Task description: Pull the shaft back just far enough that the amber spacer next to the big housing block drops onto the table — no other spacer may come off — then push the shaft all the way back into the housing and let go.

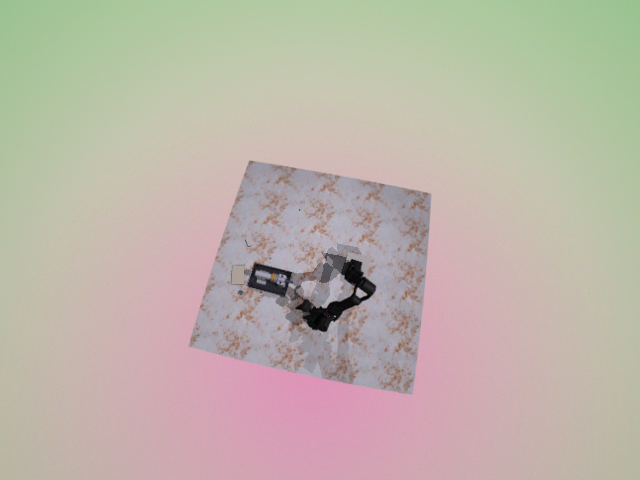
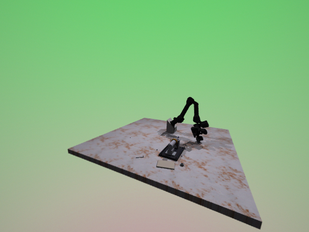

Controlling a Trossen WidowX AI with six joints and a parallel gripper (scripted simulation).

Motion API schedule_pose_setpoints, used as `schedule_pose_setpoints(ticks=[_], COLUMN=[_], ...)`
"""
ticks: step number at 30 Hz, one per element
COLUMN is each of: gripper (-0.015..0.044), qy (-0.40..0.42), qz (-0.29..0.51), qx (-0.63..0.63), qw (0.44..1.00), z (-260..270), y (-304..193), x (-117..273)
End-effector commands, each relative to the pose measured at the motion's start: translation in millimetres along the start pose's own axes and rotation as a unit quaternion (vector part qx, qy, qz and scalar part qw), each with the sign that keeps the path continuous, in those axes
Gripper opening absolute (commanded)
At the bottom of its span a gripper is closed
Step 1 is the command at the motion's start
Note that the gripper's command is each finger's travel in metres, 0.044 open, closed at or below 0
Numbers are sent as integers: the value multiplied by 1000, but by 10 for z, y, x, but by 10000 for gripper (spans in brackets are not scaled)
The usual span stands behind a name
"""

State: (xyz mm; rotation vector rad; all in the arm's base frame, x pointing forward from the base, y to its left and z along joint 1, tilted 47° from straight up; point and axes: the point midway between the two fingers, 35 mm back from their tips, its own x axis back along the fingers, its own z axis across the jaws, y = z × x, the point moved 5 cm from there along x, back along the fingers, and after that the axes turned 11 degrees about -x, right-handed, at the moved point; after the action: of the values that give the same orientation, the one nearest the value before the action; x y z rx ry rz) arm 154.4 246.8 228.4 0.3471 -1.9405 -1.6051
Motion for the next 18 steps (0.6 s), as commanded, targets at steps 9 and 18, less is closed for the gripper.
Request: schedule_pose_setpoints(ticks=[9,18], gripper=[440,440], qy=[2,13], qz=[45,57], qx=[560,737], qw=[827,673], z=[-882,-1211], y=[-568,-807], x=[-239,-196])
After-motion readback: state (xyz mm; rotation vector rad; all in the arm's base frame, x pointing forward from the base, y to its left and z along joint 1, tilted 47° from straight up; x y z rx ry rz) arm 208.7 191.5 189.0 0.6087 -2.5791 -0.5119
